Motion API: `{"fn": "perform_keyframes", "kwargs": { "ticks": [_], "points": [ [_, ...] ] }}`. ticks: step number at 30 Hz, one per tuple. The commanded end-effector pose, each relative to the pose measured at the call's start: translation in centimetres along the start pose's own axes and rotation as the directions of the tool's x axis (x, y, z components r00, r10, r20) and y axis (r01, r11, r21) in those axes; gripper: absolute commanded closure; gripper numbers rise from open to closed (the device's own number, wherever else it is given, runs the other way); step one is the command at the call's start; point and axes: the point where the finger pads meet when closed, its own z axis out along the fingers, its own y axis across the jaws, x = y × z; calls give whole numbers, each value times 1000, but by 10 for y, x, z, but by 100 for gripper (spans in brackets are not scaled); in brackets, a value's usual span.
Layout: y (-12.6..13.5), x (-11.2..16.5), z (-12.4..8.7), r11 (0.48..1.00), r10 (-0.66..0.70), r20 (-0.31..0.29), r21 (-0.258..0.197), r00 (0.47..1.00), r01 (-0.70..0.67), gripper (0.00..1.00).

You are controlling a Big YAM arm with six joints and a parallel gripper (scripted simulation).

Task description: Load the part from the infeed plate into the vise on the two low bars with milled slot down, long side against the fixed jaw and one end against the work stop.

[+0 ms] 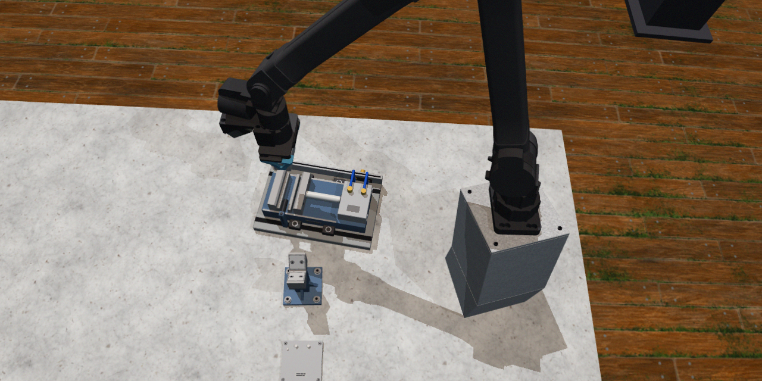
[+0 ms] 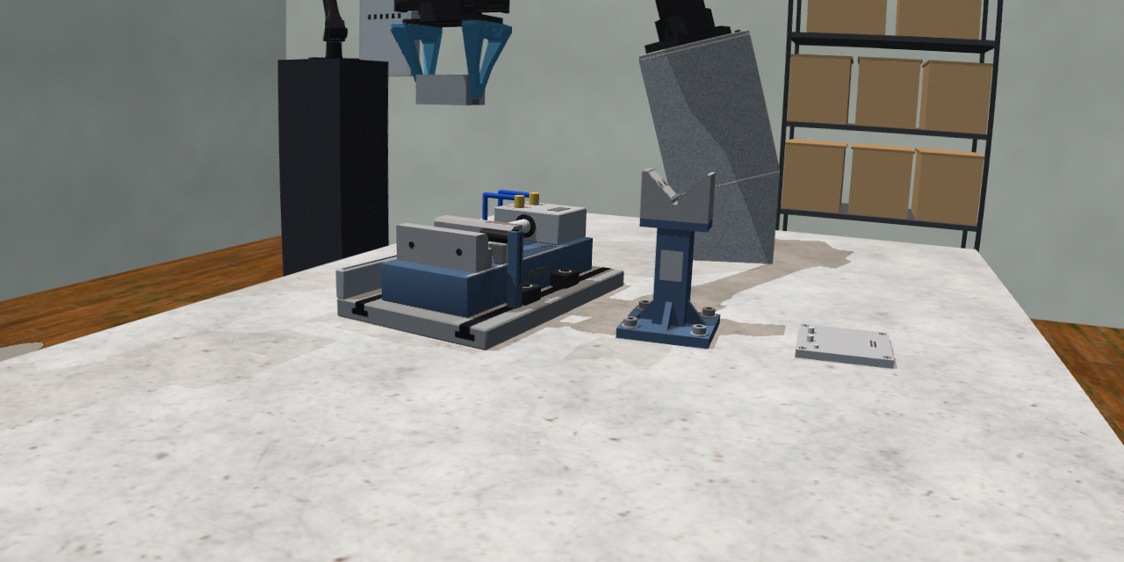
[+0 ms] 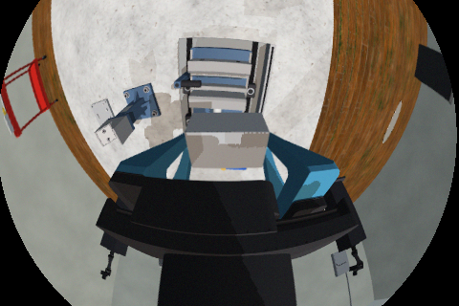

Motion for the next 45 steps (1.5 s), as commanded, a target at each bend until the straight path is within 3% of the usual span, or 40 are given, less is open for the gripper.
{"fn": "perform_keyframes", "kwargs": {
  "ticks": [1,9,45],
  "points": [
    [-8,-24,-30,998,67,64,5,996,-68,100],
    [-20,-22,-28,994,109,60,6,992,-109,100],
    [-13,-22,-29,995,98,60,4,993,-99,100]
  ]
}}
